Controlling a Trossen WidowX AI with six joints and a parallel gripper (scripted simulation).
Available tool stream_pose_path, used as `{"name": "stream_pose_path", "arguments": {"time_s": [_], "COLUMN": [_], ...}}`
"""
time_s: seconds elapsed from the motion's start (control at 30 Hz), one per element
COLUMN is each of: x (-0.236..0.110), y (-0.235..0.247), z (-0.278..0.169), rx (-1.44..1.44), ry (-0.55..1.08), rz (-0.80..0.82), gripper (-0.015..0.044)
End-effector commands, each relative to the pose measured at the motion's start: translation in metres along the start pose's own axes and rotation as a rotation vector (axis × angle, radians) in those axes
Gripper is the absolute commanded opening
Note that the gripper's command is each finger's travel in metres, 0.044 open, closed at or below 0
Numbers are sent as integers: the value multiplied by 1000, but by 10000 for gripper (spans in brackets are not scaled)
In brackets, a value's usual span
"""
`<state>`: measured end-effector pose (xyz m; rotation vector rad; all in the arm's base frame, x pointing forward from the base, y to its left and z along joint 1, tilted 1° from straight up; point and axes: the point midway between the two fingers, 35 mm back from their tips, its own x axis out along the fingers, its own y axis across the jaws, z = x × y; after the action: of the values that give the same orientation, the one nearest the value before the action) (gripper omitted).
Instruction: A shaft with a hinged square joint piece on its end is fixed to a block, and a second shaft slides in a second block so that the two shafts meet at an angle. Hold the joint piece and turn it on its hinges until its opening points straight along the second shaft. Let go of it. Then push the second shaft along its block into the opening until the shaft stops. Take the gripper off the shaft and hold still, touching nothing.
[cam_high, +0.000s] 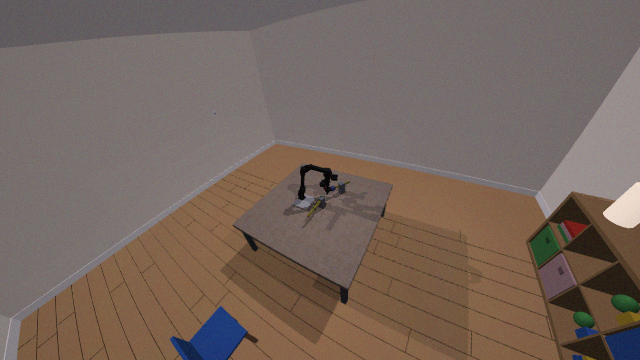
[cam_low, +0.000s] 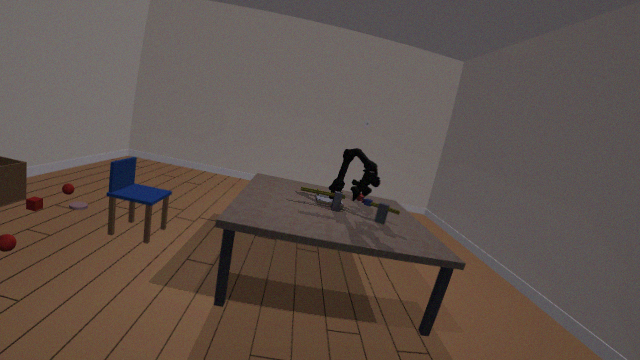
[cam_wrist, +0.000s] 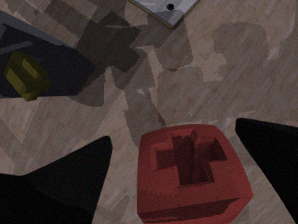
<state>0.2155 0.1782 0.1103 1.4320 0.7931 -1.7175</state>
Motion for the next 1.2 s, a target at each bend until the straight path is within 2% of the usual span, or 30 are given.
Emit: {"name": "stream_pose_path", "arguments": {"time_s": [0.0,0.3,1.17], "x": [5,5,5], "y": [-1,-1,-1], "z": [1,1,1], "rx": [1,1,1], "ry": [-6,-6,-6], "rz": [-5,-5,-5], "gripper": [414,182,182]}}
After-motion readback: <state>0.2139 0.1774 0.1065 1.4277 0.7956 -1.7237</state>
